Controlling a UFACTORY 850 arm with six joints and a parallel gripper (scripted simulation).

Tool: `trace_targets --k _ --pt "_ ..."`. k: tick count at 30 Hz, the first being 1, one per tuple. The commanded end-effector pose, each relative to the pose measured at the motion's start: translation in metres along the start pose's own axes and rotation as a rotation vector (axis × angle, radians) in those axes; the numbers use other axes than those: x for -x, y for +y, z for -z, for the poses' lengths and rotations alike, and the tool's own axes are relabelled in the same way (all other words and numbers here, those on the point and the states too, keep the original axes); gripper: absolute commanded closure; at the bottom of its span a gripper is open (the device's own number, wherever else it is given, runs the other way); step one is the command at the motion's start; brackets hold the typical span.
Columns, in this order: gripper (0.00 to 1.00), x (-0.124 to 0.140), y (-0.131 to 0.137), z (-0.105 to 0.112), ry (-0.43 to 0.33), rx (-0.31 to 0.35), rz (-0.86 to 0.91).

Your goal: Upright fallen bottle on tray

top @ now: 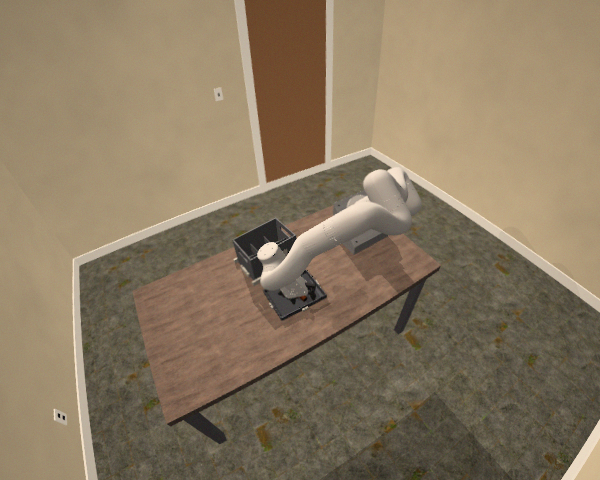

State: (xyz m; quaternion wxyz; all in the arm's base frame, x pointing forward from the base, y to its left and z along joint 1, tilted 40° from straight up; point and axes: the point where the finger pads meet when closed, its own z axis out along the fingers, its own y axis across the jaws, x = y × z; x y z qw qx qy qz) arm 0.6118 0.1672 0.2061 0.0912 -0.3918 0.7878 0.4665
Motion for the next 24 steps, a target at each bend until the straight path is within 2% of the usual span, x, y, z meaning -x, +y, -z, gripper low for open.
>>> trace_targets --k 1,19,24 --pt "0.0 0.001 0.0 0.001 -0.001 -0.001 0.001" --pt "0.0 0.0 0.0 0.001 -0.001 -0.003 0.006" --pt "0.0 -0.012 -0.003 0.008 -0.009 -0.07 0.138"
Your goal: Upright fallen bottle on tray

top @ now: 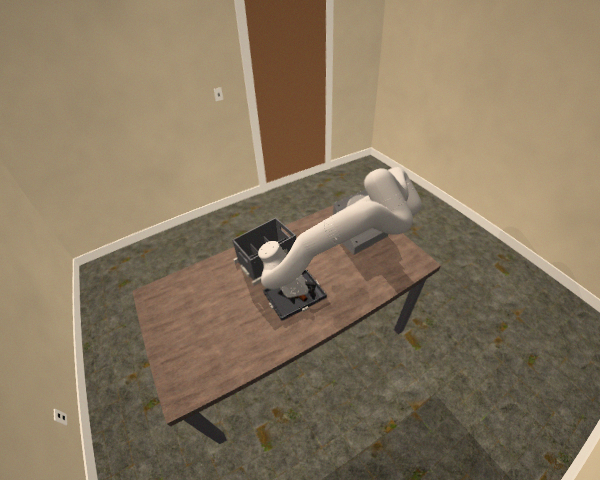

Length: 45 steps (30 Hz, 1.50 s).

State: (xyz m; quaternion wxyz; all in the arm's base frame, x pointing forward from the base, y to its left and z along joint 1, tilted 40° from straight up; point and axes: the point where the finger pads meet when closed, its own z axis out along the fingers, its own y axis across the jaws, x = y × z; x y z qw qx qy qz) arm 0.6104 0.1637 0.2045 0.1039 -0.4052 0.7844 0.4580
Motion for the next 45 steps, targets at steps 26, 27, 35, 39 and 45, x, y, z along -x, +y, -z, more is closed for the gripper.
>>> trace_targets --k 26,27,35,39,45 --pt "0.0 -0.087 -0.003 0.037 0.128 -0.337 0.691" --pt "0.0 -0.087 -0.003 0.037 0.128 -0.337 0.691" --pt "0.0 -0.096 -0.002 0.04 0.155 -0.358 0.744" --pt "1.0 -0.096 -0.002 0.04 0.155 -0.358 0.744" --pt "1.0 -0.096 -0.002 0.04 0.155 -0.358 0.744"
